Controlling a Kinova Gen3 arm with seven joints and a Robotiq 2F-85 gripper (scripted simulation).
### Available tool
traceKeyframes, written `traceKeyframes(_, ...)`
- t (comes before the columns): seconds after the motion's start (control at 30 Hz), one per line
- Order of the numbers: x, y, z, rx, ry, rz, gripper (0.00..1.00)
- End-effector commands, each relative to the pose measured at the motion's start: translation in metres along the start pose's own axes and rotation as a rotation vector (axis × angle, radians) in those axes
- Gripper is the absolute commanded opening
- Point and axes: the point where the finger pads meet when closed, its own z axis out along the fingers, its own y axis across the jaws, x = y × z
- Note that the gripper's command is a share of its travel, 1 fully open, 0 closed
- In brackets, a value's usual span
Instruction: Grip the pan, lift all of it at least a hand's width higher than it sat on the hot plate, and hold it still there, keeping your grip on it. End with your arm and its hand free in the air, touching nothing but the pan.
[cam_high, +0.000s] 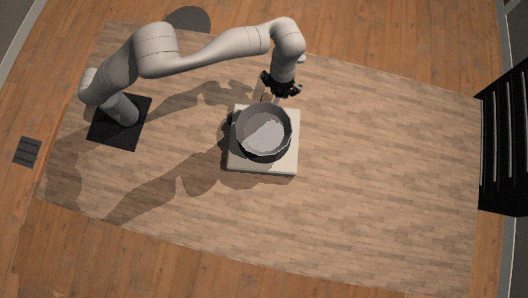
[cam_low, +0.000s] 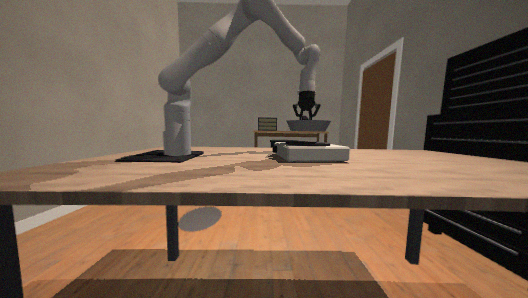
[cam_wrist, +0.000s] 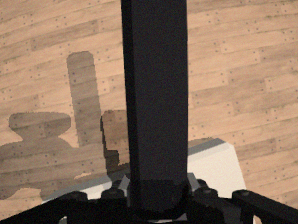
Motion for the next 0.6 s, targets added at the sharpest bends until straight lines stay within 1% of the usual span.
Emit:
traceKeyframes(0.0, 0.001, 0.002, -0.006, -0.006, 0.002, 0.001, 0.00)
traceKeyframes(0.57, 0.001, 0.002, -0.032, -0.006, 0.002, 0.001, 0.00)
